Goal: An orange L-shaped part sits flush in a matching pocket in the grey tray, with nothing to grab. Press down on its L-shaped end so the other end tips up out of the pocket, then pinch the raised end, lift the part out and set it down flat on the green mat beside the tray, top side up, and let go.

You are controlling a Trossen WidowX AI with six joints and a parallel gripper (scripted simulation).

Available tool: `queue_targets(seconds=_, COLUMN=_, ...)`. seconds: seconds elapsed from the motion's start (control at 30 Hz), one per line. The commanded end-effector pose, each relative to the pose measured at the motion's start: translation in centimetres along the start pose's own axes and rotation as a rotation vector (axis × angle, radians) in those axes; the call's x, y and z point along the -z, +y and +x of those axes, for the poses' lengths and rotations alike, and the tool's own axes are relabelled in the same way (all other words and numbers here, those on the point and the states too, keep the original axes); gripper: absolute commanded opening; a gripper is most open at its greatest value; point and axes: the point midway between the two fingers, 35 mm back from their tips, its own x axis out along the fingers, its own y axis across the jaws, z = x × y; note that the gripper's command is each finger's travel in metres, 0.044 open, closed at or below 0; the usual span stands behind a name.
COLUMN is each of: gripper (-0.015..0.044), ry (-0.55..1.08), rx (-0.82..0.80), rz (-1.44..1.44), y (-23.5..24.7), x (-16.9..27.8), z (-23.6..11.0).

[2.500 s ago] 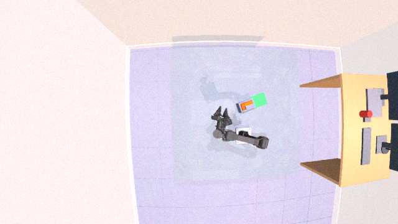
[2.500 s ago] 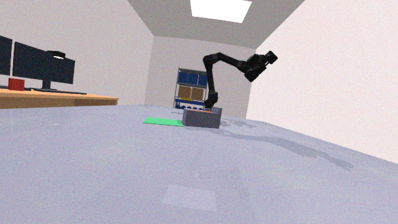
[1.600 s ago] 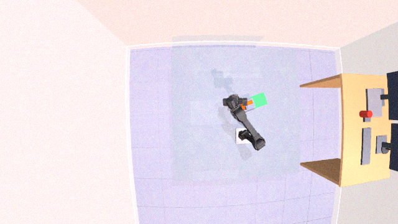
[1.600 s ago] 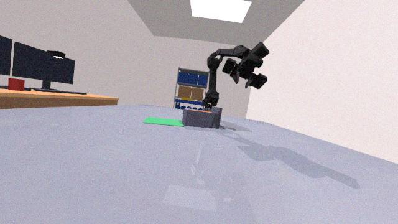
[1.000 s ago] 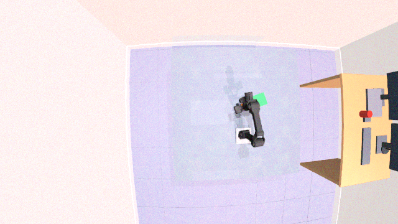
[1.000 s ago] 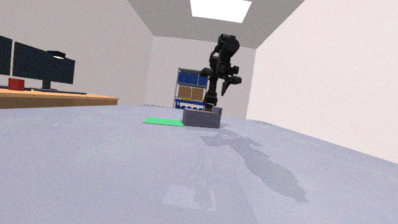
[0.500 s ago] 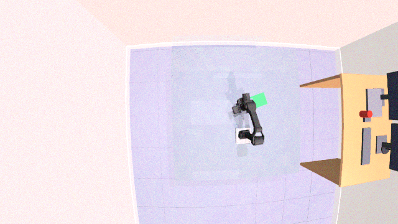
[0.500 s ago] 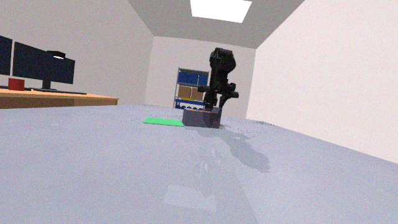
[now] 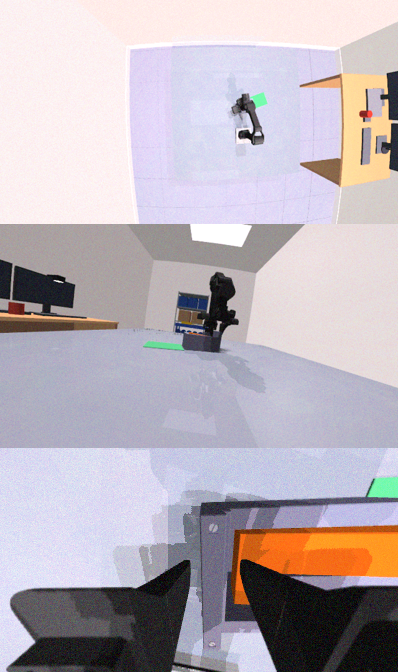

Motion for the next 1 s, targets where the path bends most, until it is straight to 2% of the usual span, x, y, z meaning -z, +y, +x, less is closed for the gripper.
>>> queue_targets(seconds=0.0, gripper=0.0180, ry=0.002, rx=0.001, rz=-0.006, y=0.0, x=0.0, z=1.0)
queue_targets(seconds=0.33, gripper=0.0180, ry=0.003, rx=0.001, rz=-0.006, y=0.0, x=0.1, z=2.4)
queue_targets(seconds=0.97, gripper=0.0180, ry=0.001, rx=-0.003, rz=-0.004, y=0.7, x=0.0, z=1.5)
